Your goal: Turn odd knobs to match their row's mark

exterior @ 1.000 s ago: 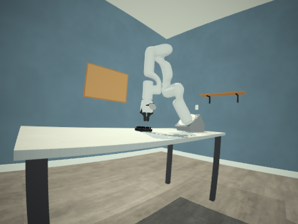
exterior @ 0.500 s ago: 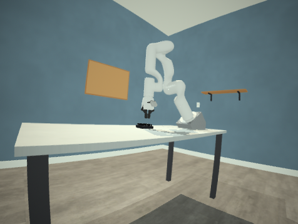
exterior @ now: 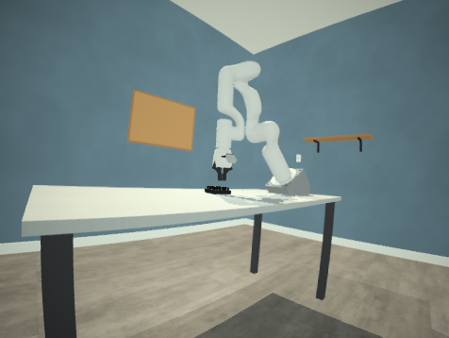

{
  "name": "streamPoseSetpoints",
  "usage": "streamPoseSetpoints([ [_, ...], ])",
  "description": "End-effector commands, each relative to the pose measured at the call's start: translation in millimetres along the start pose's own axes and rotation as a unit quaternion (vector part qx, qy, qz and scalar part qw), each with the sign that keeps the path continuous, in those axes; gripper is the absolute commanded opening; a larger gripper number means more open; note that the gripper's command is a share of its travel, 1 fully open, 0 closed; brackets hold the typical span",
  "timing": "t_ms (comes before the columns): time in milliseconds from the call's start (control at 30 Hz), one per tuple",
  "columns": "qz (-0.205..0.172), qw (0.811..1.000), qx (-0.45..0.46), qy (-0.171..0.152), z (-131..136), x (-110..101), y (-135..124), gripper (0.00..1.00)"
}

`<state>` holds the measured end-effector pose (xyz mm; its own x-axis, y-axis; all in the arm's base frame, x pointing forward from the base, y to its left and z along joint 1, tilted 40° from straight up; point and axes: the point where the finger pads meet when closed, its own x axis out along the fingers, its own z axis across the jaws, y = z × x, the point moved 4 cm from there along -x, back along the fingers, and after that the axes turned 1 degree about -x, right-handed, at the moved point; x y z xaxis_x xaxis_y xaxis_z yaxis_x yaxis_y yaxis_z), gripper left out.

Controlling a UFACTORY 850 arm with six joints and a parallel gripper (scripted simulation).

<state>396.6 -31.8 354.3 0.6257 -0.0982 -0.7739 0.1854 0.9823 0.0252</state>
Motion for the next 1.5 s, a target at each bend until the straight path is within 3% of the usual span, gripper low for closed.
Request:
streamPoseSetpoints([
  [0,-0.003,1.000,0.000,-0.007,0.2,3.5,0.4,0.19],
  [867,-0.003,1.000,0.000,-0.006,1.0,27.5,-0.3,0.19],
  [1467,-0.003,1.000,0.000,-0.006,1.1,29.9,-0.3,0.19],
])
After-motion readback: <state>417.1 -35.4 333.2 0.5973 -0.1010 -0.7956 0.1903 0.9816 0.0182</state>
